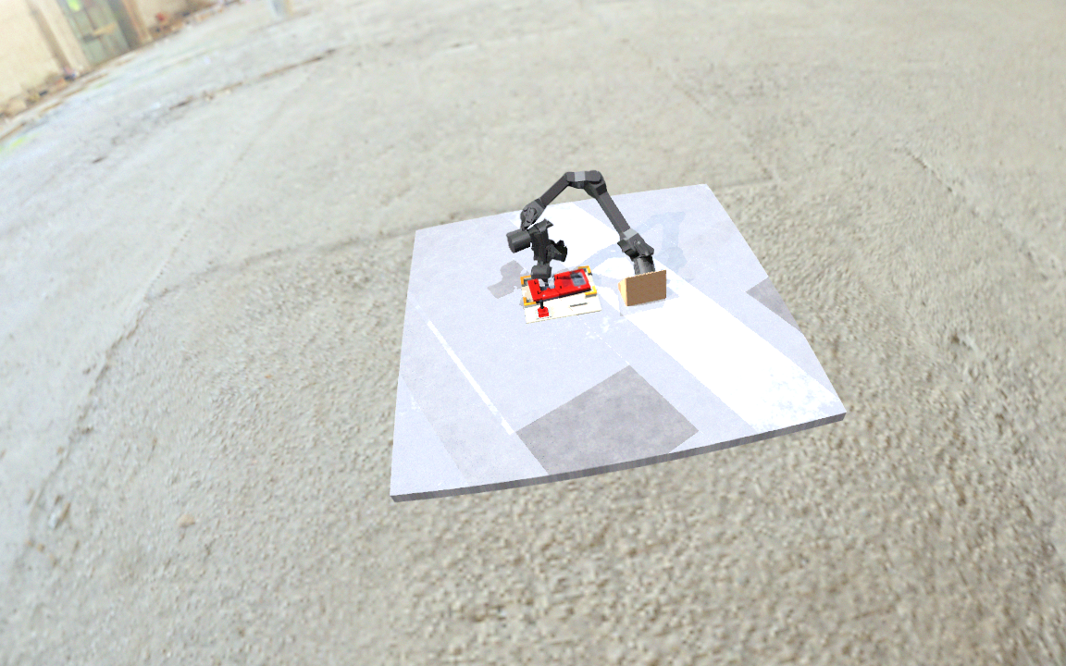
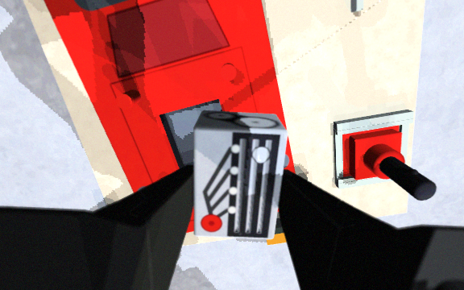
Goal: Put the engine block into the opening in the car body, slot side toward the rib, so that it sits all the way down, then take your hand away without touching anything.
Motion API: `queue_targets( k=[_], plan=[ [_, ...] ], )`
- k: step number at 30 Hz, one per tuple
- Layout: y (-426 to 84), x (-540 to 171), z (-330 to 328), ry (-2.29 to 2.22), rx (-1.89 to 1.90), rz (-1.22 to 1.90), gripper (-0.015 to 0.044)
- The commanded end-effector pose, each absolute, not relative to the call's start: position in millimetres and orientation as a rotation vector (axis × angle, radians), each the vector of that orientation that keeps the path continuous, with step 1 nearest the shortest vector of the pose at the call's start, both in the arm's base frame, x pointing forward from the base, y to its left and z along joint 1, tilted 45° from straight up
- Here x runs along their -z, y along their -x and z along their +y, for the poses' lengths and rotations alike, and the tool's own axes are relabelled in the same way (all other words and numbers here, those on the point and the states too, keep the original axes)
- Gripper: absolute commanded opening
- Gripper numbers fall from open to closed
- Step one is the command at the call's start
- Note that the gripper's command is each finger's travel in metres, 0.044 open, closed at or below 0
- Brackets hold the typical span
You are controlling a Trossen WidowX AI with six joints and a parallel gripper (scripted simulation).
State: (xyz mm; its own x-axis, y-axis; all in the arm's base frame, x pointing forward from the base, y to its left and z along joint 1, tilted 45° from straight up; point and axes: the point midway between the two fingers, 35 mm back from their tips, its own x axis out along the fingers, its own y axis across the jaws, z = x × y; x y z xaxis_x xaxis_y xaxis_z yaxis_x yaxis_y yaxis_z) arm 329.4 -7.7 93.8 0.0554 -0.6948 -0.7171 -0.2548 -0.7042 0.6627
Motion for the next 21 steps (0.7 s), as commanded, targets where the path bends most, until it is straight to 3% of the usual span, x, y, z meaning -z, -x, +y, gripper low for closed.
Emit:
queue_targets(
  k=[1,9,15,21],
  plan=[
    [-329.3,-98.3,-17.0,-1.895,1.695,-0.830,0.0000],
    [-330.2,-103.0,-29.2,-1.763,1.706,-0.658,0.0000],
    [-330.3,-102.8,-29.1,-1.748,1.706,-0.637,0.0157],
    [-330.4,-102.9,-29.1,-1.712,1.708,-0.588,0.0159]
  ],
)
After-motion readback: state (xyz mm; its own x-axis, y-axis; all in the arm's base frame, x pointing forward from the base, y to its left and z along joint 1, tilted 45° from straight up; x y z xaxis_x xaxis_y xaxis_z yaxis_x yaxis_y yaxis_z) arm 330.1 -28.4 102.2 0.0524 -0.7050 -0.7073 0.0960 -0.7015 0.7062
